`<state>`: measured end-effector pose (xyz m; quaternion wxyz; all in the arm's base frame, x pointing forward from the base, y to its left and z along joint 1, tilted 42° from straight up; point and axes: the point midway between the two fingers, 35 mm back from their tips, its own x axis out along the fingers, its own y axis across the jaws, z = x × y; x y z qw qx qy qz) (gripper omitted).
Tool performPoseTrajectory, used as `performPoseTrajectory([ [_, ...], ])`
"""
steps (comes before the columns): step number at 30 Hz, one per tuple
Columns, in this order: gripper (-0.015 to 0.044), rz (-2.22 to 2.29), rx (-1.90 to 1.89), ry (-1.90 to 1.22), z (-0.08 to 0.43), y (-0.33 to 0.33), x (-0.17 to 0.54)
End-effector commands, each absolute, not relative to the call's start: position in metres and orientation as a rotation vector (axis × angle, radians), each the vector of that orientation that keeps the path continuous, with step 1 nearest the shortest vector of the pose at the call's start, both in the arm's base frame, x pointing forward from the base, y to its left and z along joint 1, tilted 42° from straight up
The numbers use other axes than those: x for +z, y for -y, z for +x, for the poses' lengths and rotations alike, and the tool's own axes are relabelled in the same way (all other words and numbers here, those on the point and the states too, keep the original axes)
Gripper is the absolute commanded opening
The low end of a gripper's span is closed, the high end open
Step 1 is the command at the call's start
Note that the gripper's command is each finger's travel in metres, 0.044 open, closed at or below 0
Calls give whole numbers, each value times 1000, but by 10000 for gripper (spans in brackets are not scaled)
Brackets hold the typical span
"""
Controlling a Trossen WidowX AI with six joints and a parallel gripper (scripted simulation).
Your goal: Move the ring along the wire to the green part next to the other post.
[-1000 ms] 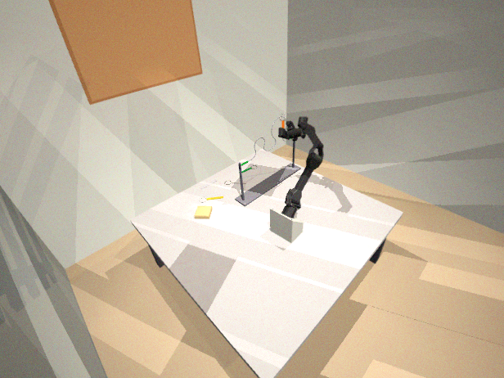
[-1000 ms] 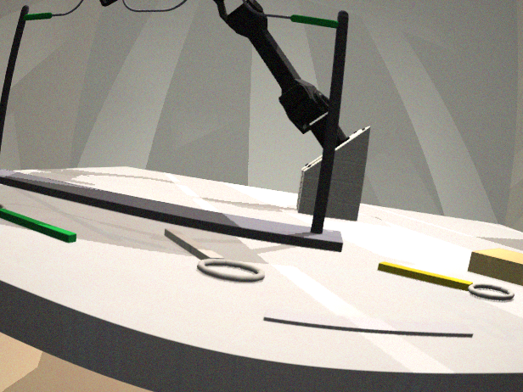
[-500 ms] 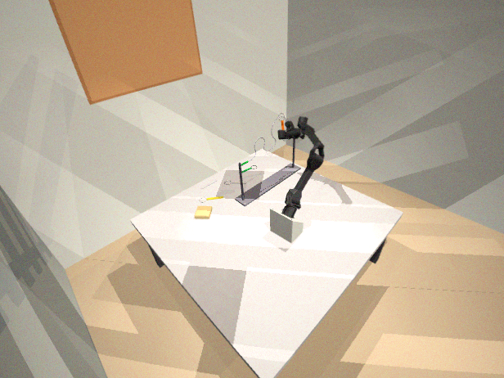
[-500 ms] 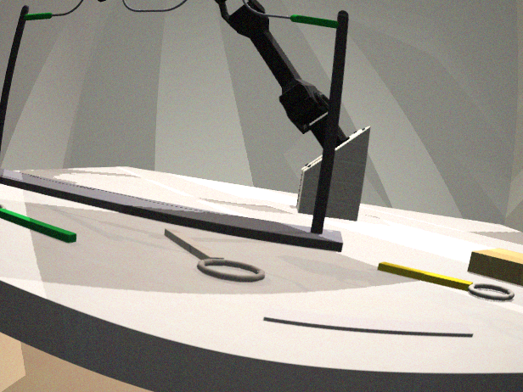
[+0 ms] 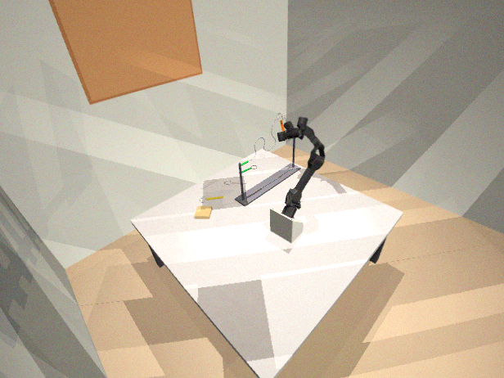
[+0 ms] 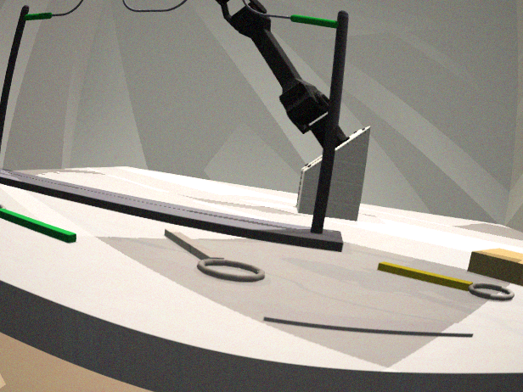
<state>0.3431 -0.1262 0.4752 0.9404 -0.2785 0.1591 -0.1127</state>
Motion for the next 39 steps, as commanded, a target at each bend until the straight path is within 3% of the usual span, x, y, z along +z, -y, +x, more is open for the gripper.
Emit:
performPoseTrajectory([
  [1, -150, -620, -250, -317, 341, 128, 478],
  [39, -150, -1085, -379, -253, 341, 140, 492],
])
